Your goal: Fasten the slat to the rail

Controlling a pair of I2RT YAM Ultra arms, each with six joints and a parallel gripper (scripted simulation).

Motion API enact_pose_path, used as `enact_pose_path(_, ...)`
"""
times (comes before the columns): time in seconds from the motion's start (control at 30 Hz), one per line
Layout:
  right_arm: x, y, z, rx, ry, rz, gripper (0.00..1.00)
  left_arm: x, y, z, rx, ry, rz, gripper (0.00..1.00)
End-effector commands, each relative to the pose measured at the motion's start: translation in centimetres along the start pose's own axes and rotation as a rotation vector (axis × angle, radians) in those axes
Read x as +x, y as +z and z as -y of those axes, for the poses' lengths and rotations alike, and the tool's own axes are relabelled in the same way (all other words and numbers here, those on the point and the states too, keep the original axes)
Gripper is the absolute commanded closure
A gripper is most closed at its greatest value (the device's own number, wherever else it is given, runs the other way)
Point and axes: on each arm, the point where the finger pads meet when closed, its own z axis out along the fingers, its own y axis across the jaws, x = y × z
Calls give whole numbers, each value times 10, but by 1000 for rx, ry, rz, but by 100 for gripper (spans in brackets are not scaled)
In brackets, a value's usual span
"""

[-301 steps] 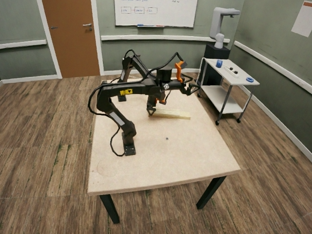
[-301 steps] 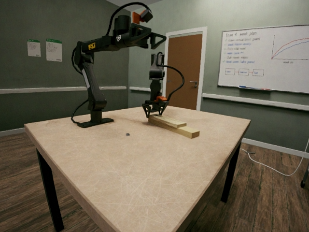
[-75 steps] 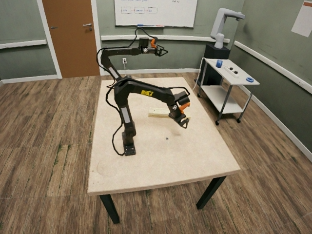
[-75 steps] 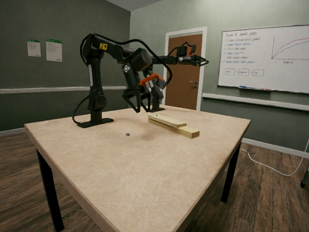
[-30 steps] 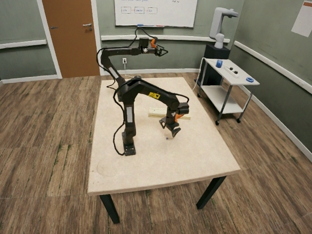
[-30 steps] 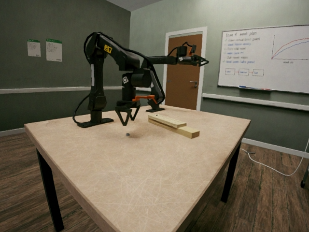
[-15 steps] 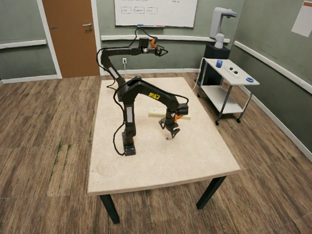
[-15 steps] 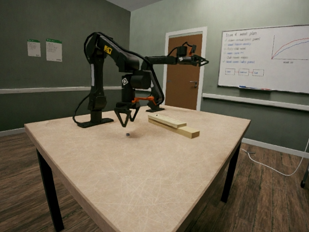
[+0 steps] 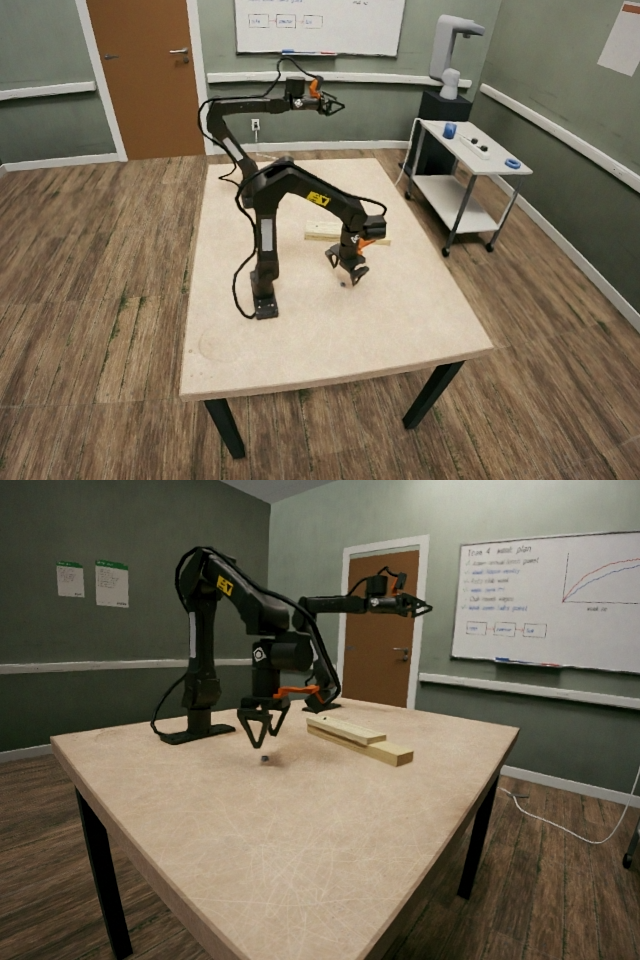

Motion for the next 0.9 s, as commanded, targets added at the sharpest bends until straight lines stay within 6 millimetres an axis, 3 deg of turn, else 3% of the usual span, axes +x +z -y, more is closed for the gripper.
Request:
enact_pose_path(0.0,-1,7,1,-2,-3,2,0,-12,-4,-1,2,1,38,0)
enact_pose_path(0.87,-1,24,2,-3,-3,1,0,-12,-4,-1,2,1,38,0)
